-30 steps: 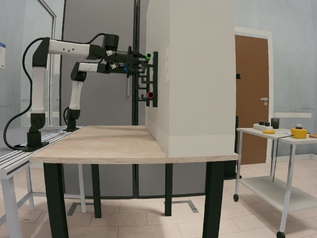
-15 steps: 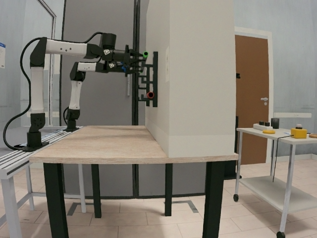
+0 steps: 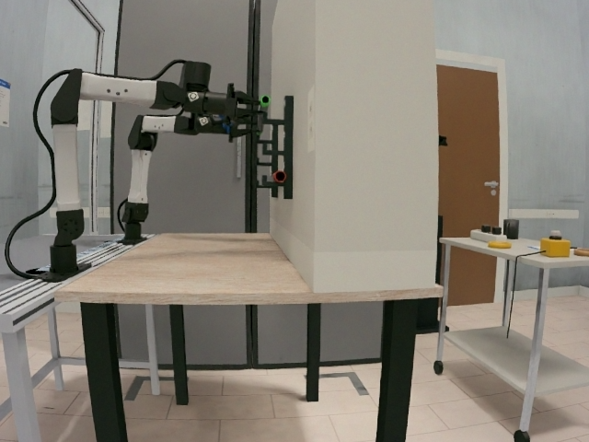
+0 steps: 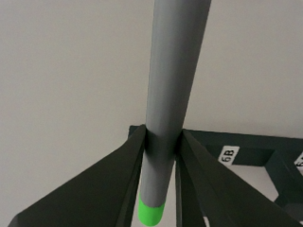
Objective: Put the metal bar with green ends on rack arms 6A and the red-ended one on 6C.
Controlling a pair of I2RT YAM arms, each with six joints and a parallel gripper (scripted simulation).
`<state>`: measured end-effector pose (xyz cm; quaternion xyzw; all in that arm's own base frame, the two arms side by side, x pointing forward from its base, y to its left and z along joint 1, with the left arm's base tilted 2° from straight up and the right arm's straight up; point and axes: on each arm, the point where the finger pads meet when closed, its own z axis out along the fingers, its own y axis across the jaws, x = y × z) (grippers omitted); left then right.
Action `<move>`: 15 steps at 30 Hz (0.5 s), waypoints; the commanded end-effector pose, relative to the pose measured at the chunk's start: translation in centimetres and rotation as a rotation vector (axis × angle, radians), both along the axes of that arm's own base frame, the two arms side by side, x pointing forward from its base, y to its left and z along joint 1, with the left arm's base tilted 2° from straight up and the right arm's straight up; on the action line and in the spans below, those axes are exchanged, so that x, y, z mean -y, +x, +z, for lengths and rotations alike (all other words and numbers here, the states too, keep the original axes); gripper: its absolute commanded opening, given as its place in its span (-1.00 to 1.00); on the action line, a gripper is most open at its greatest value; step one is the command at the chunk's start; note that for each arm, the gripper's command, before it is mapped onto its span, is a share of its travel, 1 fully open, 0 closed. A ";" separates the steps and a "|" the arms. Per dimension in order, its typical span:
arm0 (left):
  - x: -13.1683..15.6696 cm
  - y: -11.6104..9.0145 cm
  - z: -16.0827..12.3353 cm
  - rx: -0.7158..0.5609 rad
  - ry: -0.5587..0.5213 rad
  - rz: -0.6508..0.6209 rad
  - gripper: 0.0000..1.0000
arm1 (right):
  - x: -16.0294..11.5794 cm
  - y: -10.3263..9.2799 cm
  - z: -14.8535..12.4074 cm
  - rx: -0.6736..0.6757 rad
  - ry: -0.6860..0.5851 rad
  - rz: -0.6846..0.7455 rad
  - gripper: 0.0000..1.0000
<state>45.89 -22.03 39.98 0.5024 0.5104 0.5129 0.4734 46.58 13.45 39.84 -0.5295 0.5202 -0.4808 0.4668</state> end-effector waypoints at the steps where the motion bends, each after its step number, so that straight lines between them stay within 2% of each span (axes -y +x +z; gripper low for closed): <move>1: 0.3 -1.9 2.4 0.050 -0.012 -0.031 -1.00 | -0.5 -1.7 3.4 0.099 0.023 0.031 -1.00; 15: 0.3 -2.4 2.5 0.050 -0.012 -0.031 -1.00 | -0.5 -2.2 3.2 0.099 0.023 0.031 -1.00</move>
